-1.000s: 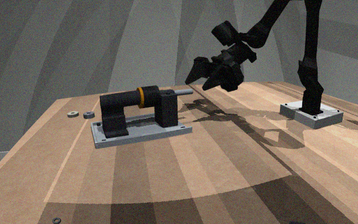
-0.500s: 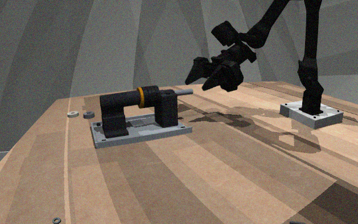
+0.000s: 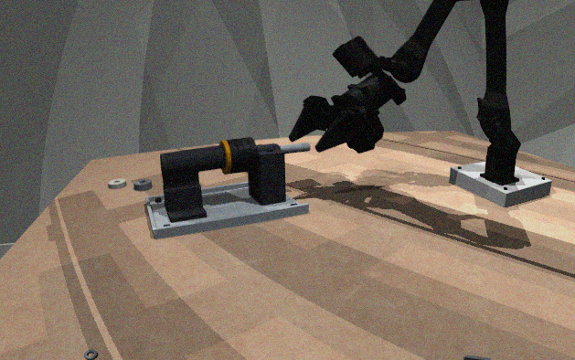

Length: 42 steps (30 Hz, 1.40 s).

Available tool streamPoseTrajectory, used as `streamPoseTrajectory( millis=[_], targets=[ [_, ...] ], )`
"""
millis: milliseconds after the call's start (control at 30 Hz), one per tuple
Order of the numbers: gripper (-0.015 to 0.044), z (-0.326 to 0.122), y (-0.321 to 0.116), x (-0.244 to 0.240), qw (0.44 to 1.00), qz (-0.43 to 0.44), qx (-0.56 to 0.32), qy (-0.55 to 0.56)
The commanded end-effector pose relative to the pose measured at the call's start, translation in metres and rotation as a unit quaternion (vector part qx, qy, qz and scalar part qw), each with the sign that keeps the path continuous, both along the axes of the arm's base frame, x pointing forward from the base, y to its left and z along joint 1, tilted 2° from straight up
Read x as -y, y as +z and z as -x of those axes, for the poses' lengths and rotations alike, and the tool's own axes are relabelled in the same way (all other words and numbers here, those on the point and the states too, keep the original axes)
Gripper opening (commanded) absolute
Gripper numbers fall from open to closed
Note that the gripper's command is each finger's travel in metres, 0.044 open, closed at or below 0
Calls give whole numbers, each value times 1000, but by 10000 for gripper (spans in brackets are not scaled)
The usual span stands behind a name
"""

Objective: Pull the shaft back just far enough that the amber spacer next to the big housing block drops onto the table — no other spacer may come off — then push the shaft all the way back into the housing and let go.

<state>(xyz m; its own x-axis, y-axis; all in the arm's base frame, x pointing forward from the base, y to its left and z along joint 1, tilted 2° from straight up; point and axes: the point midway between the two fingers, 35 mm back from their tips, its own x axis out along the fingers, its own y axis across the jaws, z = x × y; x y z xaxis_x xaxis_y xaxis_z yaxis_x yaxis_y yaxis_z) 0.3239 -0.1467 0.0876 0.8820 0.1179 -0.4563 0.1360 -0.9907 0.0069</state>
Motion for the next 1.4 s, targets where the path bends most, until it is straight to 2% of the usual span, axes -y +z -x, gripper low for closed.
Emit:
streamPoseTrajectory(
  millis=[0,400,1367],
  targets=[
    [440,-6,-3,1,1000,-1,-1,-2],
    [440,-22,-11,-2,1000,-2,0,-2],
    [440,-22,-11,-2,1000,-2,0,-2]
  ],
)
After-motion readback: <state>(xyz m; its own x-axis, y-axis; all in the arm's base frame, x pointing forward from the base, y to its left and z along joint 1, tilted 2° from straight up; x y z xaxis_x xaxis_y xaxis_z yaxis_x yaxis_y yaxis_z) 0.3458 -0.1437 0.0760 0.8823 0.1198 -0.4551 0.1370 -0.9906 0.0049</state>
